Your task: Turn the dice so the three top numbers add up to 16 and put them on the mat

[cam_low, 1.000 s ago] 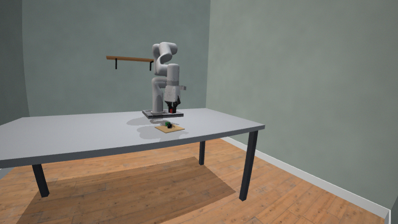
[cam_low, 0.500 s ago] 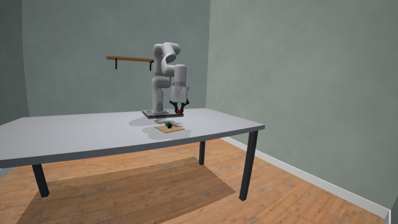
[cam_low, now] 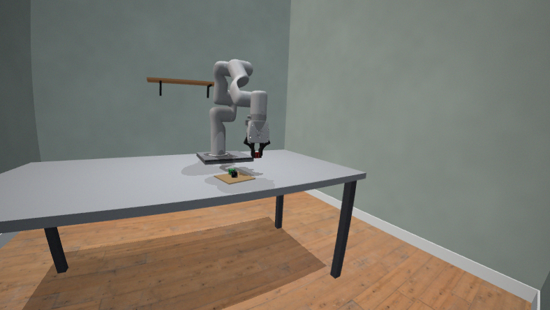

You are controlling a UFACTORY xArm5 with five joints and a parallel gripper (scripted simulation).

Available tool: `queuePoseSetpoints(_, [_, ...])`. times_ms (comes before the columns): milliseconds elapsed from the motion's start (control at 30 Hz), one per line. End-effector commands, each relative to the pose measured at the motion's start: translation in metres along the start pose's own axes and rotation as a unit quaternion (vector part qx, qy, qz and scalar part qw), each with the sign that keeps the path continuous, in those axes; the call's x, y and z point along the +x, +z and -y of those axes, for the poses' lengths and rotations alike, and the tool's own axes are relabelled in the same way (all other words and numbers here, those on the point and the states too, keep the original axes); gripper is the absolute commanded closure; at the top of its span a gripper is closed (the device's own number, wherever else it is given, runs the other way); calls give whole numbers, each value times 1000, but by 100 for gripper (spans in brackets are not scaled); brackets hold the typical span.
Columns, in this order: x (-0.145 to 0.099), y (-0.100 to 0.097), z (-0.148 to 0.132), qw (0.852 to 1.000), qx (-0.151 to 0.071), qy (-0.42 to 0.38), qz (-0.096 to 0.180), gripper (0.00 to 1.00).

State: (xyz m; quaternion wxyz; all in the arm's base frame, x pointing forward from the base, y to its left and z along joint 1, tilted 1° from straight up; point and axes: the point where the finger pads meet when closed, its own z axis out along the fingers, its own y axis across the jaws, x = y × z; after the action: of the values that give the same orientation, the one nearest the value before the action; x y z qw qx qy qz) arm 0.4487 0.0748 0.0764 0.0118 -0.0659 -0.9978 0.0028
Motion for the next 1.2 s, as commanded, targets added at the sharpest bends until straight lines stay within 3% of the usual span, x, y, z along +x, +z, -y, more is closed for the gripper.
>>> queuePoseSetpoints(0, [-2,0,-16,996,0,-84,1,79])
queuePoseSetpoints(333, [-2,2,-34,984,1,-175,1,79])
queuePoseSetpoints(567, [-2,2,-35,983,0,-181,3,79])
queuePoseSetpoints(767, [-2,2,-35,983,-3,-181,20,79])
queuePoseSetpoints(900, [-1,2,-35,981,-11,-181,65,79])
queuePoseSetpoints(1067, [0,3,-34,972,-27,-179,149,79])
queuePoseSetpoints(1167, [0,3,-34,968,-32,-178,174,79])
